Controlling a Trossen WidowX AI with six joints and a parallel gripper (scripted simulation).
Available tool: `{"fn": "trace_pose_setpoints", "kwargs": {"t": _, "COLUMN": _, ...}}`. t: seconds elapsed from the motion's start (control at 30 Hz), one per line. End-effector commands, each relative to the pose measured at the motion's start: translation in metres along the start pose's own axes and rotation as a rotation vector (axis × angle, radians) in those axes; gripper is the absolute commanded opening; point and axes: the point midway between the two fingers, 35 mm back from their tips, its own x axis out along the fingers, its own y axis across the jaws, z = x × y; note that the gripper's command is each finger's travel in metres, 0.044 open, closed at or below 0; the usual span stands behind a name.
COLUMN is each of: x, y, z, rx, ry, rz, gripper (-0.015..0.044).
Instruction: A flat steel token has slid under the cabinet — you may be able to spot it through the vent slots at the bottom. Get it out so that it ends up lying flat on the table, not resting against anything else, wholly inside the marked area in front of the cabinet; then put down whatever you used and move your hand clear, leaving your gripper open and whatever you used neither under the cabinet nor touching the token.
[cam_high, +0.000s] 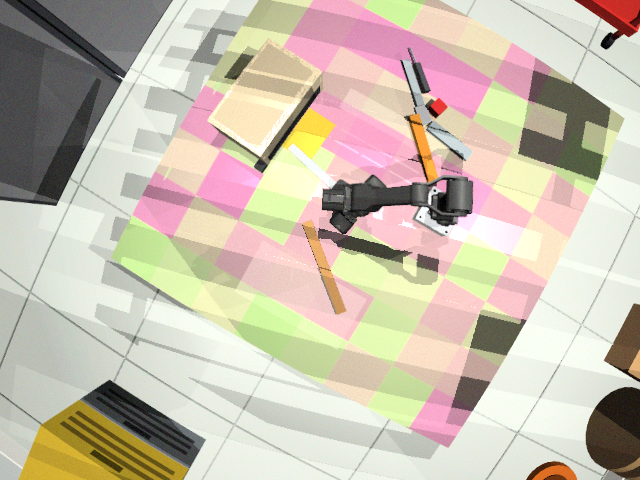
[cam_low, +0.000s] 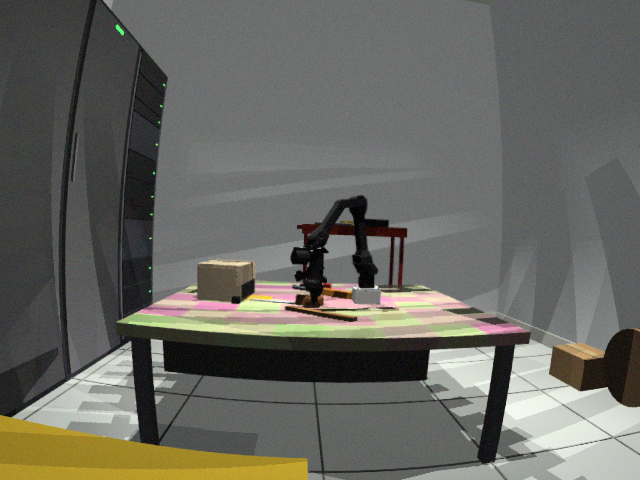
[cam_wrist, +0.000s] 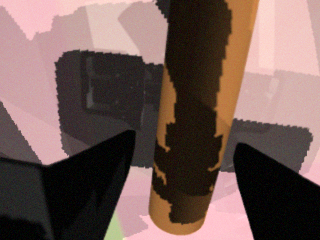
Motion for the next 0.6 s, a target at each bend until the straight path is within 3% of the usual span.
{"fn": "trace_pose_setpoints", "kwargs": {"t": 0.0, "x": 0.0003, "y": 0.0, "z": 0.0, "rx": 0.0, "ry": -0.003, "rz": 0.002, "gripper": 0.027}}
{"fn": "trace_pose_setpoints", "kwargs": {"t": 0.27, "x": 0.0041, "y": 0.0, "z": 0.0, "rx": 0.001, "ry": -0.003, "rz": 0.002, "gripper": 0.027}}
{"fn": "trace_pose_setpoints", "kwargs": {"t": 0.43, "x": 0.0015, "y": 0.0, "z": 0.0, "rx": 0.0, "ry": -0.002, "rz": 0.002, "gripper": 0.0139}}
{"fn": "trace_pose_setpoints", "kwargs": {"t": 0.57, "x": 0.0015, "y": 0.0, "z": 0.0, "rx": 0.0, "ry": -0.002, "rz": 0.002, "gripper": 0.0111}}
